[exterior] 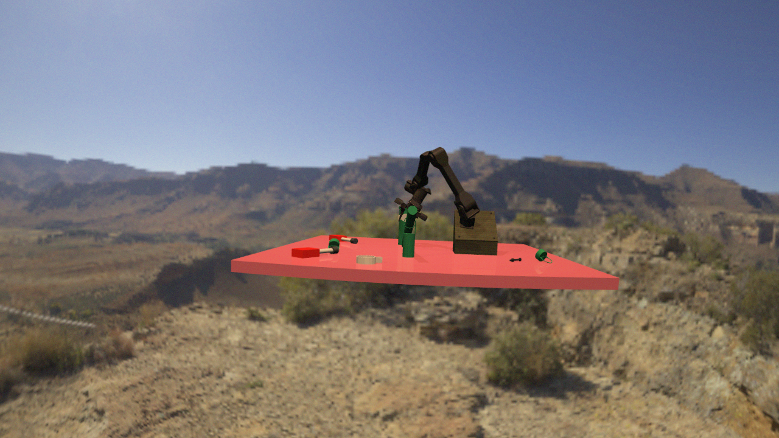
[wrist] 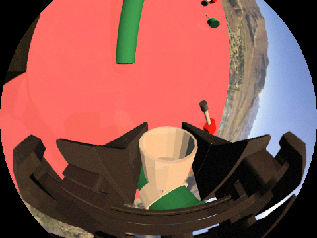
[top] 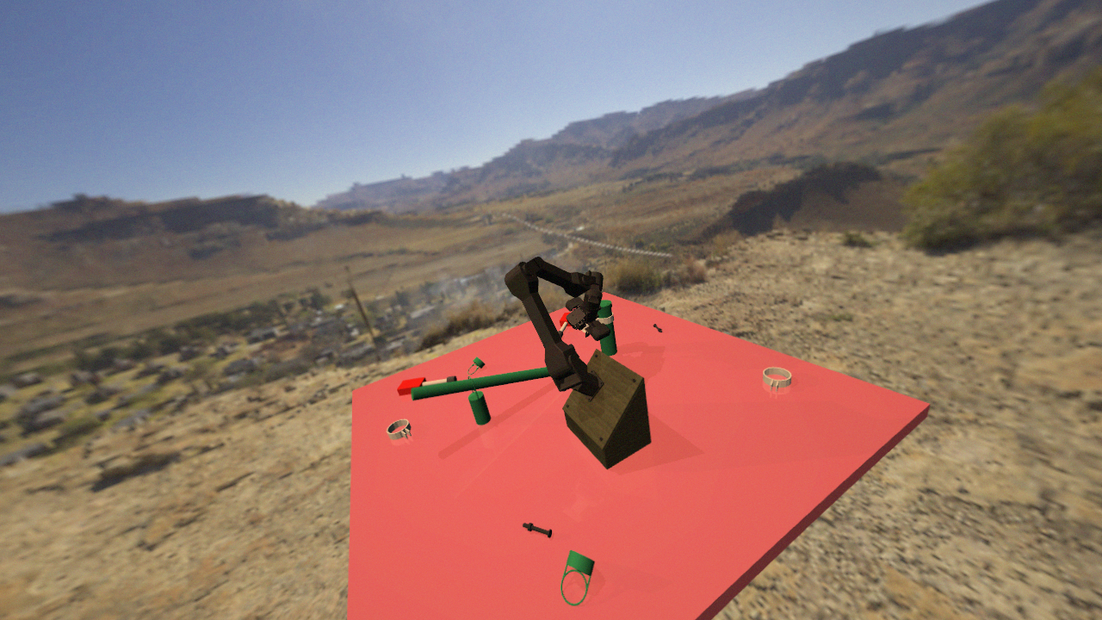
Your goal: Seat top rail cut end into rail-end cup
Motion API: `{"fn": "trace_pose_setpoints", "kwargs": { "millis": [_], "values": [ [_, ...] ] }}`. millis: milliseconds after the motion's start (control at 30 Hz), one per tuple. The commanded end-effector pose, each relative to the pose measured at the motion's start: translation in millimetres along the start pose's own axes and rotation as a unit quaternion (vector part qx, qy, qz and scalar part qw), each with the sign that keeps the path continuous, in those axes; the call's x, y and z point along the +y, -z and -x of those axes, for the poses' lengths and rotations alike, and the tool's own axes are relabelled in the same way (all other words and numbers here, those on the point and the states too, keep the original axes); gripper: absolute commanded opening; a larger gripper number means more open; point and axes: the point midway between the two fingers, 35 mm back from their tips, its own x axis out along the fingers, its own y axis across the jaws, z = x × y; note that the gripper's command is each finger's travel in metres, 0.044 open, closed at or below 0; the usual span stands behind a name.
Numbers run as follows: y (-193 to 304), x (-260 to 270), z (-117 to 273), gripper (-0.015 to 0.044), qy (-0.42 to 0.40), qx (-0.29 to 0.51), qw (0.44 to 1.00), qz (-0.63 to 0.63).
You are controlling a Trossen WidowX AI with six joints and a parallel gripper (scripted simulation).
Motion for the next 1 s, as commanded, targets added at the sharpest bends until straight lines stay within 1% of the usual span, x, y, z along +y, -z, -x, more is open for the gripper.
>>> {"fn": "trace_pose_setpoints", "kwargs": {
  "millis": [0, 367, 700, 900, 933, 967],
  "values": [
    [1, -1, -1, 0.0, -0.001, 0.006, 1.0, -0.007],
    [0, -1, 0, 0.0, 0.0, 0.002, 1.0, -0.003],
    [0, -1, 0, 0.0263, 0.0, 0.002, 1.0, -0.003],
    [-11, -7, 10, 0.042, 0.0, 0.001, 1.0, -0.002],
    [-14, -9, 13, 0.044, -0.001, 0.001, 1.0, -0.001],
    [-17, -11, 15, 0.044, -0.001, 0.001, 1.0, -0.001]
  ]
}}
